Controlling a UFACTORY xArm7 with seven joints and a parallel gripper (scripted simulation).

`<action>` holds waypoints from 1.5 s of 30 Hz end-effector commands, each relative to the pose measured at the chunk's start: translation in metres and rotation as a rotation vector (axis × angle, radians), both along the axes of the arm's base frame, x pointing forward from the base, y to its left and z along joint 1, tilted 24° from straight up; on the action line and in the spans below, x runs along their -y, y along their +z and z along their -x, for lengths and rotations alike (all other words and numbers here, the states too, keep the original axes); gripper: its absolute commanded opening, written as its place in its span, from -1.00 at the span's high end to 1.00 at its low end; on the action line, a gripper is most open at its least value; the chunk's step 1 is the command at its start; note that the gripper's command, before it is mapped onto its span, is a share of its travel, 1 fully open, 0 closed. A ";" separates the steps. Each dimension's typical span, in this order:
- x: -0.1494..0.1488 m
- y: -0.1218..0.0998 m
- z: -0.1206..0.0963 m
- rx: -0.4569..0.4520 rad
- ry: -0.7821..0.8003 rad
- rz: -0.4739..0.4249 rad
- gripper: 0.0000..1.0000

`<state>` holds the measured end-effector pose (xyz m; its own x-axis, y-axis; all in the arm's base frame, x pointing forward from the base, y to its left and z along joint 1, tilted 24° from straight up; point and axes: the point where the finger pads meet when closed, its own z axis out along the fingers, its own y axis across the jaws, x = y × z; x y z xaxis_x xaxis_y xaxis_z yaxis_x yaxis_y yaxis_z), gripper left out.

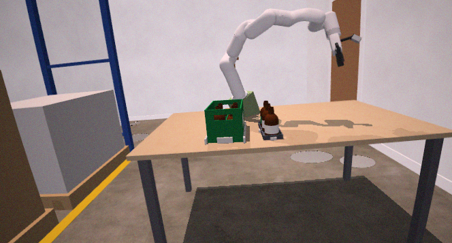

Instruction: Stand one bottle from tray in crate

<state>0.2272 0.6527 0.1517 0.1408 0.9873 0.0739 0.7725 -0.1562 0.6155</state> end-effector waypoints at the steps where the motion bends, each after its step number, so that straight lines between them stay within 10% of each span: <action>1: -0.002 0.003 0.001 0.000 0.002 -0.006 -1.00; 20: 0.001 0.006 -0.003 0.003 -0.001 -0.005 -1.00; 34: 0.101 0.091 -0.115 0.080 -0.135 0.033 -1.00; 45: 0.240 0.153 -0.195 0.082 -0.277 0.064 -1.00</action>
<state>0.4018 0.4615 0.2827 0.3637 0.9310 0.0311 0.6661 -0.2833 0.6899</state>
